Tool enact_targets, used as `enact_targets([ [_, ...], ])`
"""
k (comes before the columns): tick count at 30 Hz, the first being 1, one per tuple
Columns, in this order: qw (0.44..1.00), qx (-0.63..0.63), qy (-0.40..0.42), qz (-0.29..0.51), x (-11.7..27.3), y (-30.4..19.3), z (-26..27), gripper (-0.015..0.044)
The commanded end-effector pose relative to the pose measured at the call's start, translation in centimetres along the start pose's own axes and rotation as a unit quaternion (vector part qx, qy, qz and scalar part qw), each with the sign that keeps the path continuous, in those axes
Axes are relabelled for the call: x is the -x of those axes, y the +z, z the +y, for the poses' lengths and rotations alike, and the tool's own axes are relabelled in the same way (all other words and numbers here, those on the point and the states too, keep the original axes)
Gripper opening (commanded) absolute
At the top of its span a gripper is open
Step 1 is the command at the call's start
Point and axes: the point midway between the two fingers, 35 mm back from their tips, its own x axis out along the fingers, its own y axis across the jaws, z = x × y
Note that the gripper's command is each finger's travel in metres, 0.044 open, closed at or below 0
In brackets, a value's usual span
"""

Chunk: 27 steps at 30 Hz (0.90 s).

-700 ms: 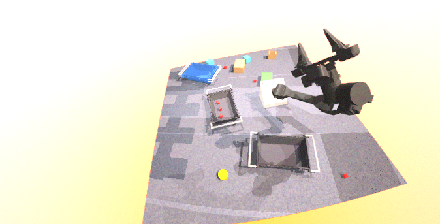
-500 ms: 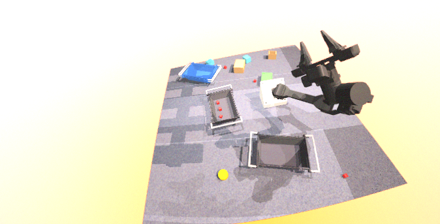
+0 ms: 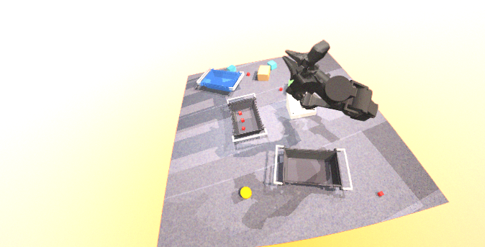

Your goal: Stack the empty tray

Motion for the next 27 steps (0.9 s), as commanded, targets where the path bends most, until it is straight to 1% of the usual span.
enact_targets([
  [1, 0.992, -0.001, 0.121, -0.021, -3.7, 2.8, 5.9, 0.0087],
  [5, 0.972, -0.011, 0.233, -0.029, -5.8, 5.0, 11.7, 0.0087],
  [8, 0.946, -0.018, 0.322, -0.024, -6.8, 6.2, 16.4, 0.0087],
  [14, 0.867, -0.038, 0.497, 0.019, -6.8, 7.4, 26.0, 0.0087],
  [17, 0.811, -0.052, 0.579, 0.058, -6.0, 7.6, 30.7, 0.0087],
  [22, 0.690, -0.083, 0.702, 0.155, -3.3, 7.2, 38.1, 0.0087],
  [25, 0.608, -0.104, 0.754, 0.225, -1.4, 6.8, 41.8, 0.0087],
  [27, 0.572, -0.113, 0.771, 0.257, -0.5, 6.6, 43.1, 0.0087],
])
